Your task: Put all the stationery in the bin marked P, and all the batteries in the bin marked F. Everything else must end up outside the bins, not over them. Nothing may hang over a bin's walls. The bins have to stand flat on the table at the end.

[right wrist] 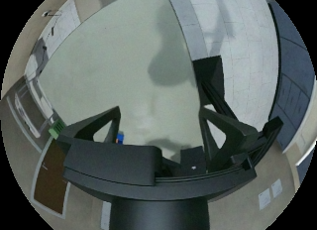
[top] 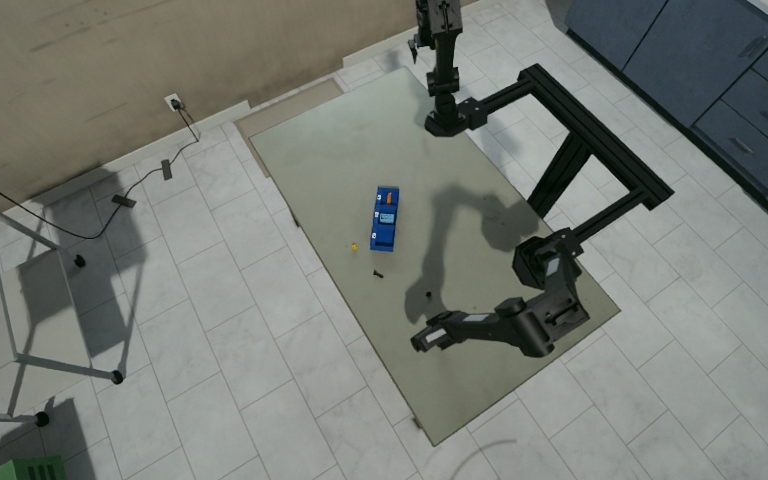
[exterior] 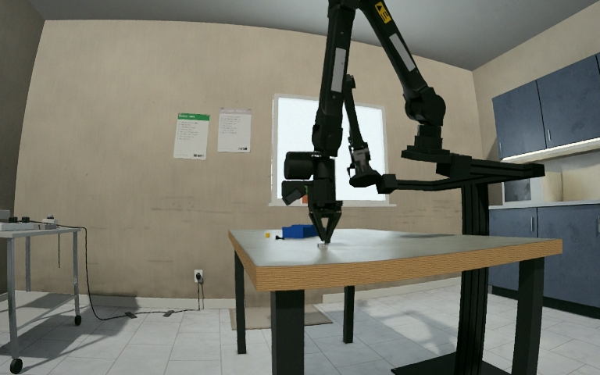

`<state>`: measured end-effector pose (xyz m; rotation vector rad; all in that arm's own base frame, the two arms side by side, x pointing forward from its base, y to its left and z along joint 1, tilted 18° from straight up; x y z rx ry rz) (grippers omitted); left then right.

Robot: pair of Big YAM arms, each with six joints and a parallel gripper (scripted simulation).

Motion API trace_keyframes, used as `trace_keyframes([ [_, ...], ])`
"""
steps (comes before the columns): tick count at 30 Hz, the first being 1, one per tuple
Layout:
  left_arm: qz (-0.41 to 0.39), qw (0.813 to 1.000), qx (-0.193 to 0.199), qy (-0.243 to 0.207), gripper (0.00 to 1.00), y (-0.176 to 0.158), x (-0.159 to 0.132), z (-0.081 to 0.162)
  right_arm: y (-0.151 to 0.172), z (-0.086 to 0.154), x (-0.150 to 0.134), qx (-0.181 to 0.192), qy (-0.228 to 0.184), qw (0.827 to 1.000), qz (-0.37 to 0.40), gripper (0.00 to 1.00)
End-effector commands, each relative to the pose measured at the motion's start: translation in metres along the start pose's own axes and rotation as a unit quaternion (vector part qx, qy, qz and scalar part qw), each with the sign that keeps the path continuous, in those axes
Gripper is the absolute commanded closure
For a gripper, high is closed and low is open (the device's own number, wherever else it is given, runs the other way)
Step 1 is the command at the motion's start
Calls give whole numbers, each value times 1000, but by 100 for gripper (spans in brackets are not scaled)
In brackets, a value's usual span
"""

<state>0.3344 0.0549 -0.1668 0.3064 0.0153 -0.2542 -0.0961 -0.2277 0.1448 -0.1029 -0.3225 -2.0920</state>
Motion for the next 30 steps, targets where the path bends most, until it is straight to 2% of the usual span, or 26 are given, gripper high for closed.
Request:
trace_keyframes([
  [1,1,1000,4,-16,71,7,14,-2,1,16,22,1,-18,1000,-8,0],
  [3,4,1000,6,-22,71,13,20,7,1,16,22,1,-18,1000,-8,0],
  [5,2,1000,2,-11,71,8,12,-8,1,16,22,1,-18,1000,-8,0],
  [12,-1,1000,0,-6,71,2,1,-17,1,16,22,1,-18,1000,-8,0],
  [14,-1,1000,0,-6,71,2,1,-17,1,16,22,1,-18,1000,-8,0],
  [16,9,1000,6,-22,71,10,11,-6,1,16,22,1,-18,1000,-8,0],
  [23,2,1000,1,-9,71,4,1,-14,1,16,22,1,-18,1000,-8,0],
  [24,1,1000,1,-7,90,3,0,-14,1,16,22,1,-18,1000,-8,0],
  [30,1,1000,3,-12,90,3,6,-10,1,16,22,1,-18,1000,-8,0],
])
Point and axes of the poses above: on each arm, the point where the finger pads meet when closed, its own z axis back along the fingers, its own y axis across the jaws, x = y × z, the point moved 5 cm from there along z, back along the fingers, and after that the axes turned 12 degrees about -z, right-handed, at the moved point
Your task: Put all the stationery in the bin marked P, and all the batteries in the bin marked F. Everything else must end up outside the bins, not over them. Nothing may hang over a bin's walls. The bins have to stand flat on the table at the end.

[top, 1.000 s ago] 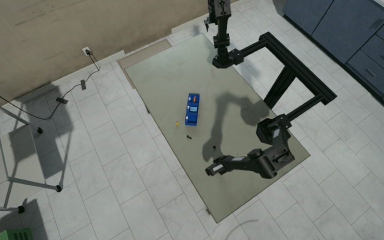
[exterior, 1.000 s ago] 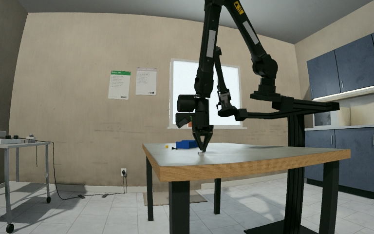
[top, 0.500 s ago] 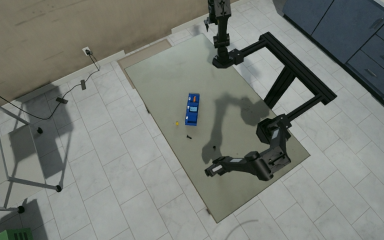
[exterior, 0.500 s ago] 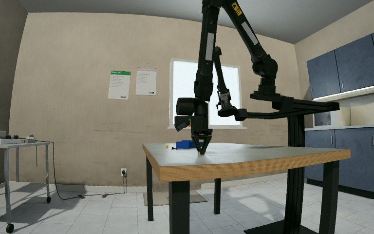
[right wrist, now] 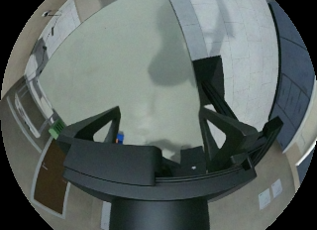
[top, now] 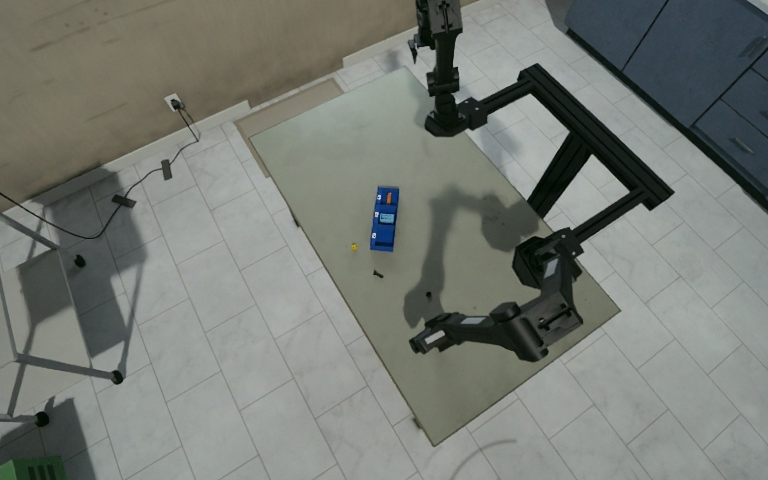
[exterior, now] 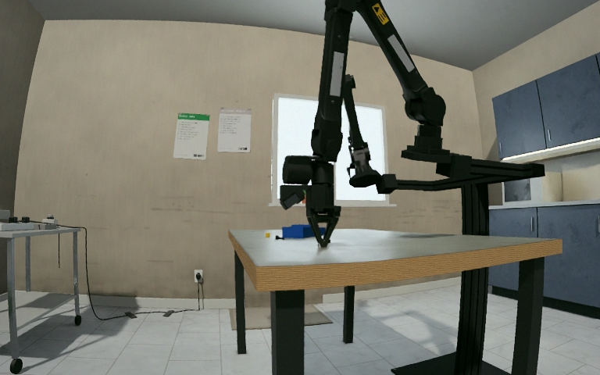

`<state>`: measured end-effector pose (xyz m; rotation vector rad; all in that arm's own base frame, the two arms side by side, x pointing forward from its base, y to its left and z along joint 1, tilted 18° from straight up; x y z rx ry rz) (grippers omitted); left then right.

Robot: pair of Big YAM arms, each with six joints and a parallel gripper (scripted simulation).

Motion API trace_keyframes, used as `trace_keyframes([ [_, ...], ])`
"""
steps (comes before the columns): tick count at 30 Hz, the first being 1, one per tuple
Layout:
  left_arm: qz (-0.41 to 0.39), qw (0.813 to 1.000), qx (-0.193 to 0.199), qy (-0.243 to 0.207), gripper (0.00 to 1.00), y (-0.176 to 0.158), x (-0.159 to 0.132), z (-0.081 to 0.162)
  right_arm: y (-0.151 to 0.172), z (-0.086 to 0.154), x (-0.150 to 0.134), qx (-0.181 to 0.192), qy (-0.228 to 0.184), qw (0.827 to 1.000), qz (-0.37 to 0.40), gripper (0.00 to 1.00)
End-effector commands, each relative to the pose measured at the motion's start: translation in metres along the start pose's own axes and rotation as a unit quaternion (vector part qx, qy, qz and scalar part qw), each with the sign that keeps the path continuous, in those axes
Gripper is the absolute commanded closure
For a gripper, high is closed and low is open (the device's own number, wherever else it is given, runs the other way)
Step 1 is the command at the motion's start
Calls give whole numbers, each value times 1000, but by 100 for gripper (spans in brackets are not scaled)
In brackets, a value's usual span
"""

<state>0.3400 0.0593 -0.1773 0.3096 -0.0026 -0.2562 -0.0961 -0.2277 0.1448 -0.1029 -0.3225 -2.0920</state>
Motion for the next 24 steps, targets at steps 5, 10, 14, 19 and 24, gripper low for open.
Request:
trace_keyframes([
  [5,1,1000,-2,0,90,1,-5,-3,1,16,22,1,-18,1000,-8,0],
  [10,0,1000,0,-3,90,0,0,1,1,16,22,1,-18,1000,-8,0],
  [14,1,1000,-2,2,90,1,-6,-3,1,16,22,1,-18,1000,-8,0],
  [19,1,1000,-2,2,90,0,-6,-3,1,16,22,1,-18,1000,-8,0],
  [24,1,1000,-2,2,90,0,-7,-3,1,16,22,1,-18,1000,-8,0],
])
Point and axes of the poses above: on each arm, the point where the finger pads meet when closed, its own z axis back along the fingers, its own y axis across the jaws, x = y × z, the point moved 5 cm from there along z, back along the fingers, and after that the axes turned 12 degrees about -z, right-handed, at the moved point
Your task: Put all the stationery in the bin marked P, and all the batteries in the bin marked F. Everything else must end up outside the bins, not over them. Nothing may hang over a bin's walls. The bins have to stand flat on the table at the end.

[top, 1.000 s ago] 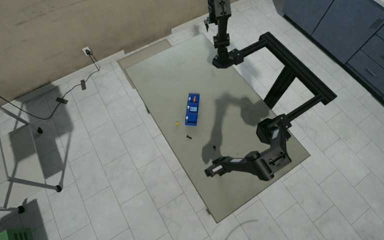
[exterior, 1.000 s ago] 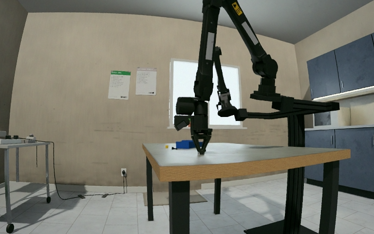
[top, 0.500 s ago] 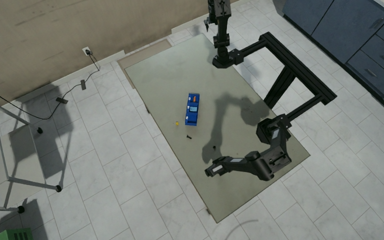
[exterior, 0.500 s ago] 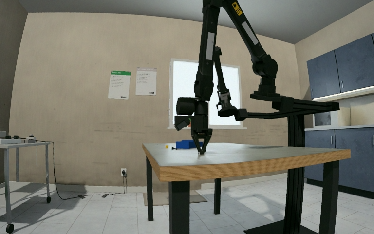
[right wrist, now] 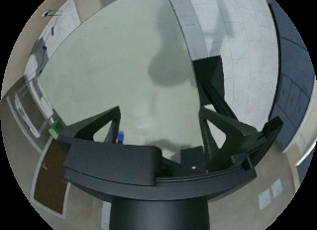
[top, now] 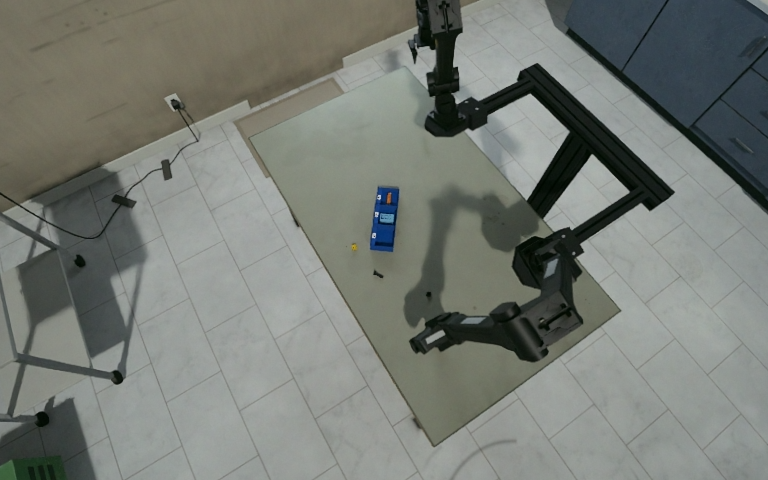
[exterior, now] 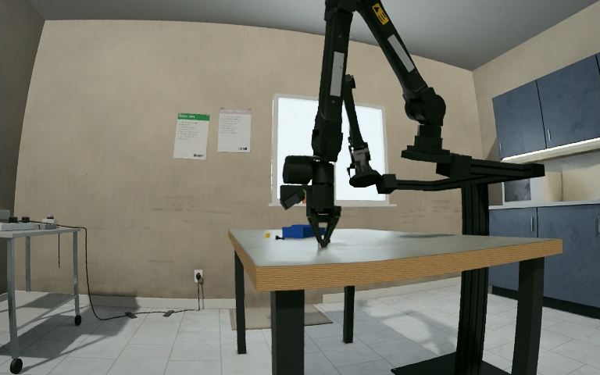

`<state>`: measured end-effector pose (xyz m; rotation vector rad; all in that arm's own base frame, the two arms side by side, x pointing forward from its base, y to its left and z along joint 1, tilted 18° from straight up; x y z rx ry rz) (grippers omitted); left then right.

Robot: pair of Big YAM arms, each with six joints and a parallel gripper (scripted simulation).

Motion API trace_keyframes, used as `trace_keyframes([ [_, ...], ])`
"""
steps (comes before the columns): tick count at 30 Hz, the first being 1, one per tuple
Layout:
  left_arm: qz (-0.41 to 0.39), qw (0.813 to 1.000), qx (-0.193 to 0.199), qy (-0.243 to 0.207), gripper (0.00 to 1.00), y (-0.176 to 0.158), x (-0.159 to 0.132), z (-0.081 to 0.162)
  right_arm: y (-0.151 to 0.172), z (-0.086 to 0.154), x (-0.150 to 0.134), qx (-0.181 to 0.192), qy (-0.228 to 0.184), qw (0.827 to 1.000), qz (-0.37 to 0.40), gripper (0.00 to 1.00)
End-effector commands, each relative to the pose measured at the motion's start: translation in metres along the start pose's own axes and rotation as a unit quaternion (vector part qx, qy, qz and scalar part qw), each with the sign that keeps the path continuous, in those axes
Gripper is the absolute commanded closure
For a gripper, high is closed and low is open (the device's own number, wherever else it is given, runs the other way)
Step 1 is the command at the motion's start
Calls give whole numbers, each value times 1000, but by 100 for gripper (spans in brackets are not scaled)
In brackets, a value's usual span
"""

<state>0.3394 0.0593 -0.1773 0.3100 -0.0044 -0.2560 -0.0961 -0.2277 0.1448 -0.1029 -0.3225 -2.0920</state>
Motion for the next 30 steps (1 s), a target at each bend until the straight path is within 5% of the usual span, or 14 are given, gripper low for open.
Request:
trace_keyframes([
  [1,0,1000,-3,4,90,0,-7,-3,1,16,22,1,-18,1000,-8,0],
  [21,-1,1000,0,-4,90,-3,0,67,1,16,22,1,-18,1000,-8,0],
  [30,1,1000,0,-4,90,1,2,61,1,16,22,1,-18,1000,-8,0],
])
Point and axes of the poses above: on each arm, the point where the finger pads meet when closed, its own z axis back along the fingers, its own y axis across the jaws, x = y × z, the point moved 5 cm from there along z, back along the fingers, and after that the axes turned 12 degrees about -z, right-handed, at the moved point
